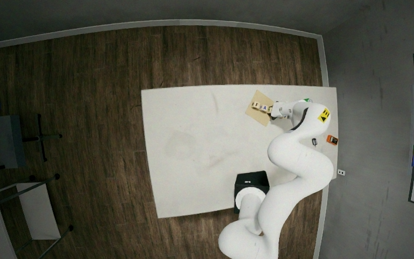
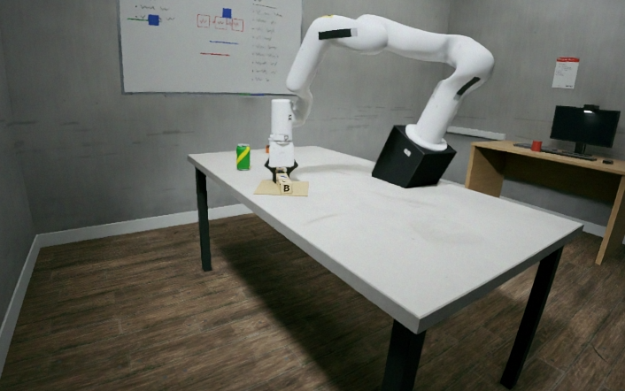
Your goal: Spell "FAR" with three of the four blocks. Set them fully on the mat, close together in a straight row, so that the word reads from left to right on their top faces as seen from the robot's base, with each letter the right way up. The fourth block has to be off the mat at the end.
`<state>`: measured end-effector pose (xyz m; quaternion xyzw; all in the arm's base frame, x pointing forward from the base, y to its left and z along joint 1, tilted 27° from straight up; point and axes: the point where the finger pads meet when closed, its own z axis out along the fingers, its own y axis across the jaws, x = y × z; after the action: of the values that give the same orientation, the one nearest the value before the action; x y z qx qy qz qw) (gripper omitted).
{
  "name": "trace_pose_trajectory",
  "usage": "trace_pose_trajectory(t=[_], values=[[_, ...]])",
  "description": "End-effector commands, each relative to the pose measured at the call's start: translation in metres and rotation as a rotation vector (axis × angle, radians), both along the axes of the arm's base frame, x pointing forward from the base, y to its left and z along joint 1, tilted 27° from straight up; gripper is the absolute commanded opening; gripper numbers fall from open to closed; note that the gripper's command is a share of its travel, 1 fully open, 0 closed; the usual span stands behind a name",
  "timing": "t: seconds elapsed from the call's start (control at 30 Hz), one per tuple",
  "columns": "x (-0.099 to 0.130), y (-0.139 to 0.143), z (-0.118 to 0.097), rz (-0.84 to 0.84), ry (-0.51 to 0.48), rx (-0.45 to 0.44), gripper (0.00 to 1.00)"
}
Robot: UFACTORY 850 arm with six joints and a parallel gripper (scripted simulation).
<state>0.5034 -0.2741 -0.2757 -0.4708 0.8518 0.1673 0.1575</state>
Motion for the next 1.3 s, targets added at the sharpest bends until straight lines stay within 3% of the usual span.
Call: trace_pose_trajectory(t=[0.0,0.43,1.07,1.27], values=[[0.001,-0.001,0.001,0.000,-0.002,-0.001,0.41],[0.001,-0.001,0.001,0.000,-0.002,-0.001,0.62],[0.000,-0.004,0.007,0.000,-0.002,-0.001,0.62],[-0.003,-0.015,0.030,0.000,-0.002,-0.001,0.62]])
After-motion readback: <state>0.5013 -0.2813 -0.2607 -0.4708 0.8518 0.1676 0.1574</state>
